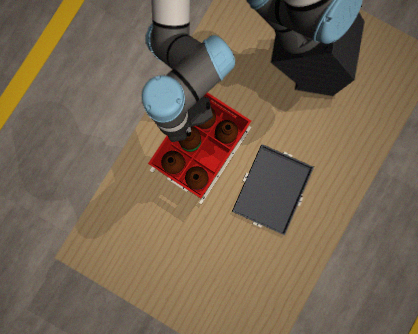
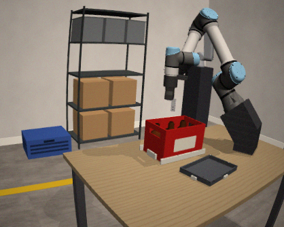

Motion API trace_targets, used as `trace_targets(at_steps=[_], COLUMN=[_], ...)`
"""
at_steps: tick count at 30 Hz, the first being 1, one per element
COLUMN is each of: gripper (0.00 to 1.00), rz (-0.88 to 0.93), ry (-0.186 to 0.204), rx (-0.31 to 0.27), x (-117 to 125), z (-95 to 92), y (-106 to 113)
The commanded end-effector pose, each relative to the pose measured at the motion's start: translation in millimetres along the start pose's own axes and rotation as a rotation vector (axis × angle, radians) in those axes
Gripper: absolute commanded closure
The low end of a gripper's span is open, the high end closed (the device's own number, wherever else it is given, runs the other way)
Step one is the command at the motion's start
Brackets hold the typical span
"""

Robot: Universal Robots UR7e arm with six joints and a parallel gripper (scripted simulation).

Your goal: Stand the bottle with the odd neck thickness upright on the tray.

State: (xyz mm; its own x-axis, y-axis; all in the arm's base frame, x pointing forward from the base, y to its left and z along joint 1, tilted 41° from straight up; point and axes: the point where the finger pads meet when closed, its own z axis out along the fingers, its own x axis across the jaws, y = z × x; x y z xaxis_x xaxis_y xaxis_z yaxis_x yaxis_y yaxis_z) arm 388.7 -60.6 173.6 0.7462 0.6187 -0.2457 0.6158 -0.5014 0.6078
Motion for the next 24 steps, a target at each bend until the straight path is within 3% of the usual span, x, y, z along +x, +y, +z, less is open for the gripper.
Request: trace_targets(at_steps=[1,11,17,24], gripper=[1.00,1.00,1.00,1.00], rz=[0.000,0.001,0.000,0.000], ry=[0.001,0.001,0.001,0.000], rx=[-0.001,0.002,0.000,-0.001], x=[0.1,12.0,59.3,64.2], z=[-0.3,0.2,0.2,0.1], y=[0.3,-9.3,-54.9,-60.5])
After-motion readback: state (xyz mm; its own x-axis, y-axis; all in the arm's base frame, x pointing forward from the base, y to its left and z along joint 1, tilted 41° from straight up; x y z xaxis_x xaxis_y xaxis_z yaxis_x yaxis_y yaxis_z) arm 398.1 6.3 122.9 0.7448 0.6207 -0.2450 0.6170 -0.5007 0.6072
